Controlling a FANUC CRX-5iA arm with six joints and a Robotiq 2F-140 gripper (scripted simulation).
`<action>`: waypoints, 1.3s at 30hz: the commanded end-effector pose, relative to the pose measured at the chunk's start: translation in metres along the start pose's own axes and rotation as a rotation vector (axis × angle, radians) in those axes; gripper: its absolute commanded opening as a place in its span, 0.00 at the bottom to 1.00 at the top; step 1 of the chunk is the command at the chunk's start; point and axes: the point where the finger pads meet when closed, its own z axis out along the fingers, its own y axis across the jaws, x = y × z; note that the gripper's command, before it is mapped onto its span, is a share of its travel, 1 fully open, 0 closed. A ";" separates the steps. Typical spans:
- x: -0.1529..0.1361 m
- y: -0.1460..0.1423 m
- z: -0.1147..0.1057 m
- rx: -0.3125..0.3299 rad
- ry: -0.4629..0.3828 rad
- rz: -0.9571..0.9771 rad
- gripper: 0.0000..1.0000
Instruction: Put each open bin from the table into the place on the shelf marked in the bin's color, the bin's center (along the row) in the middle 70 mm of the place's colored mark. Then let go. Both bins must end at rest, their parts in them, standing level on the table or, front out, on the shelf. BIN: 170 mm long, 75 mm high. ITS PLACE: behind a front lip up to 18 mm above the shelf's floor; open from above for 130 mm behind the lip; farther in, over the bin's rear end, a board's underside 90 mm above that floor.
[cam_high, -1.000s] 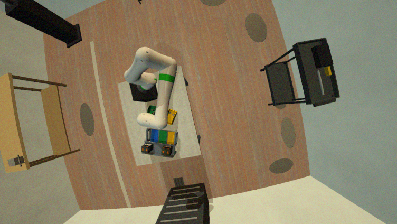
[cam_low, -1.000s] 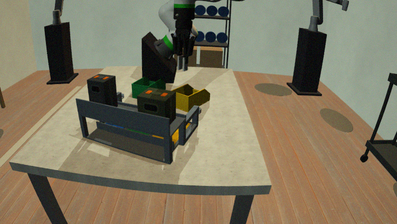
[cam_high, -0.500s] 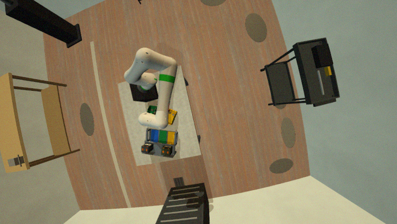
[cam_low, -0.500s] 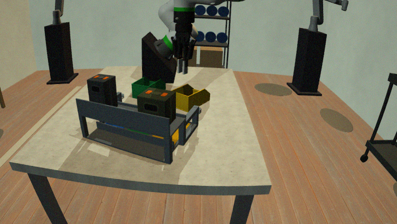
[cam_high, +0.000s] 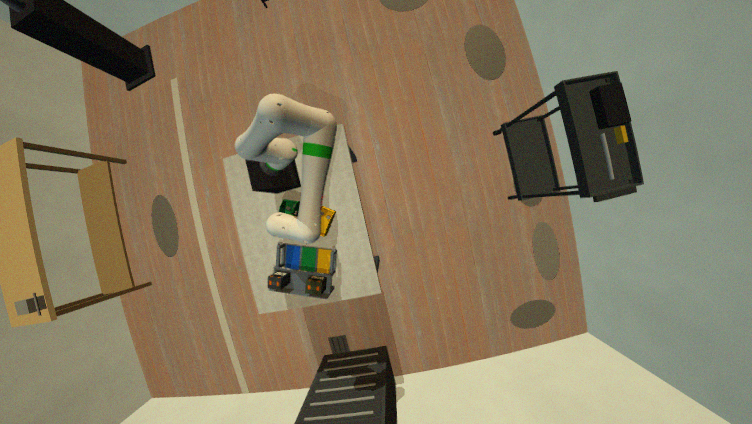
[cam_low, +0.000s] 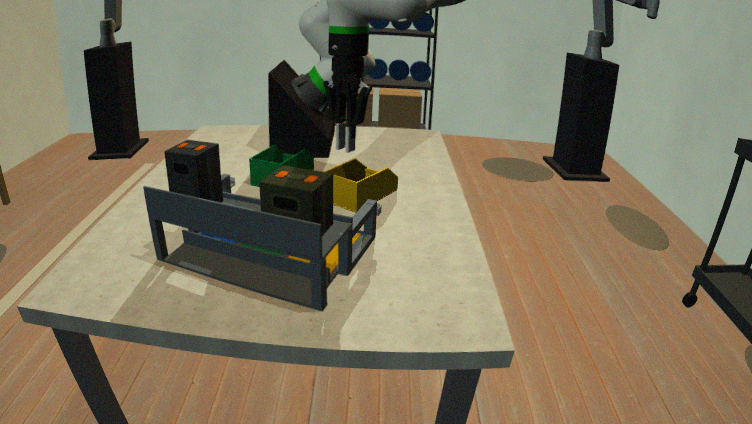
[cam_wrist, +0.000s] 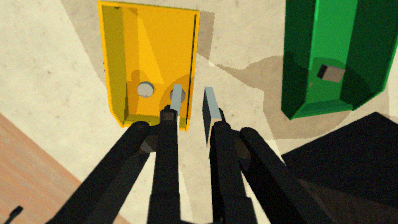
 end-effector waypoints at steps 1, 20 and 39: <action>0.000 0.000 0.002 0.000 0.000 0.000 0.15; 0.000 0.000 0.021 0.000 0.000 0.000 0.15; 0.000 0.000 0.022 0.000 0.000 0.000 0.15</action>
